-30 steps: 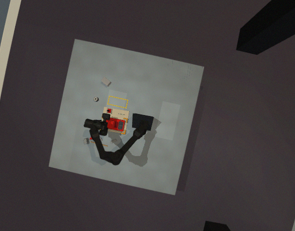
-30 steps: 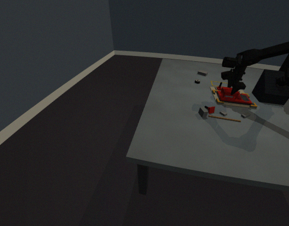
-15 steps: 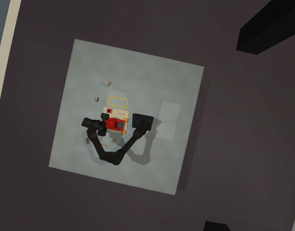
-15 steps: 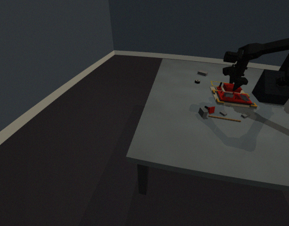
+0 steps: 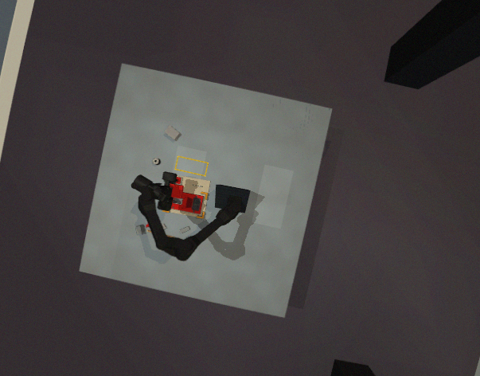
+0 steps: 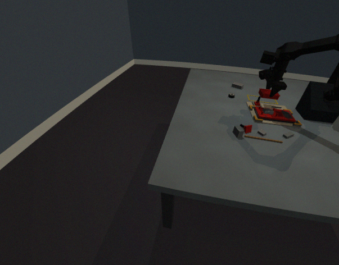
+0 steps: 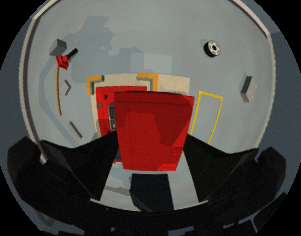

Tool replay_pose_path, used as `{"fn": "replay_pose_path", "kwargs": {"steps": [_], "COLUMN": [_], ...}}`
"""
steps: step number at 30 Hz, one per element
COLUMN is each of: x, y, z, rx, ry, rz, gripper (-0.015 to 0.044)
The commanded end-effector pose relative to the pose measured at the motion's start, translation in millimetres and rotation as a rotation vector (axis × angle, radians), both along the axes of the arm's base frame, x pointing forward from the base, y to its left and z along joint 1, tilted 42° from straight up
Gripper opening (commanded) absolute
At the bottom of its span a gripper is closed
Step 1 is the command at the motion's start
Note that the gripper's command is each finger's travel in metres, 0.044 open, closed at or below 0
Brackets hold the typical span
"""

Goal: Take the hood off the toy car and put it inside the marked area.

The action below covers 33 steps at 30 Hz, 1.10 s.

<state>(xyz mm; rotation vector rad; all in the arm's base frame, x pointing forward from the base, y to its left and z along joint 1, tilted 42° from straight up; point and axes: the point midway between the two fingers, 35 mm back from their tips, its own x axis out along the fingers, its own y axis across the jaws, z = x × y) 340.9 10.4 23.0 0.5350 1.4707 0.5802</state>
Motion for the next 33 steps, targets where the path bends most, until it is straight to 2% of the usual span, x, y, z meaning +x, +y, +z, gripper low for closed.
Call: {"fn": "replay_pose_path", "kwargs": {"steps": [1, 18, 33], "x": [-1.3, -33.3, -34.7], "y": [-21.4, -115.7, -113.0], "z": [-18.2, -98.8, -109.4], "rx": [-0.009, 0.0, 0.001], "ry": [0.008, 0.005, 0.005], "rz": [0.001, 0.012, 0.012], "gripper": [0.0, 0.0, 0.0]}}
